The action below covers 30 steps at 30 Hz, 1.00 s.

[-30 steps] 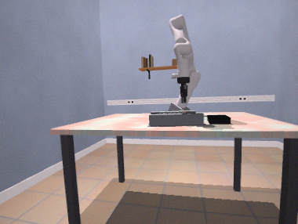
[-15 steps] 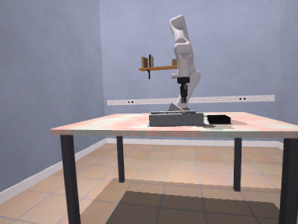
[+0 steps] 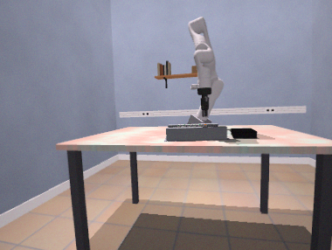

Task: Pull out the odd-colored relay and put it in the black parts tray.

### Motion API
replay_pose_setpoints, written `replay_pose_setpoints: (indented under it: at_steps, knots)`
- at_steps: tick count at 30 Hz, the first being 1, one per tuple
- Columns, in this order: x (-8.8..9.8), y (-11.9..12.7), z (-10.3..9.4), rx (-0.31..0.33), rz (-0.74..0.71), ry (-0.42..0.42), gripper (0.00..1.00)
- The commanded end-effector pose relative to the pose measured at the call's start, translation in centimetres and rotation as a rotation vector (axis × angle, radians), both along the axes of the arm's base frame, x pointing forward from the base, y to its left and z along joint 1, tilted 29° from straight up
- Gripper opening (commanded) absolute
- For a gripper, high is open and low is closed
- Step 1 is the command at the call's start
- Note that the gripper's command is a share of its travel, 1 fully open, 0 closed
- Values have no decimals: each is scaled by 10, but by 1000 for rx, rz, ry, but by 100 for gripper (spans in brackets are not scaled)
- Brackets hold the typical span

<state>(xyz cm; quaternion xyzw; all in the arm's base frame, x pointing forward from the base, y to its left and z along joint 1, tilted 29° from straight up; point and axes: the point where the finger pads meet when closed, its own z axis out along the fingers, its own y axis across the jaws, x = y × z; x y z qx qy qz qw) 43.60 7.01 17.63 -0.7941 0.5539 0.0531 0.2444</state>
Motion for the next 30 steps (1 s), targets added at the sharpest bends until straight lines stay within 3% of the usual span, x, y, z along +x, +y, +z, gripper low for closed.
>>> replay_pose_setpoints:
  at_steps: [1, 12, 30]
  knots:
    - [2, 3, -6, 0, -1, -1, 61]
    - [7, 15, -29, 0, -1, -1, 61]
    - [7, 15, -30, 0, -1, -1, 61]
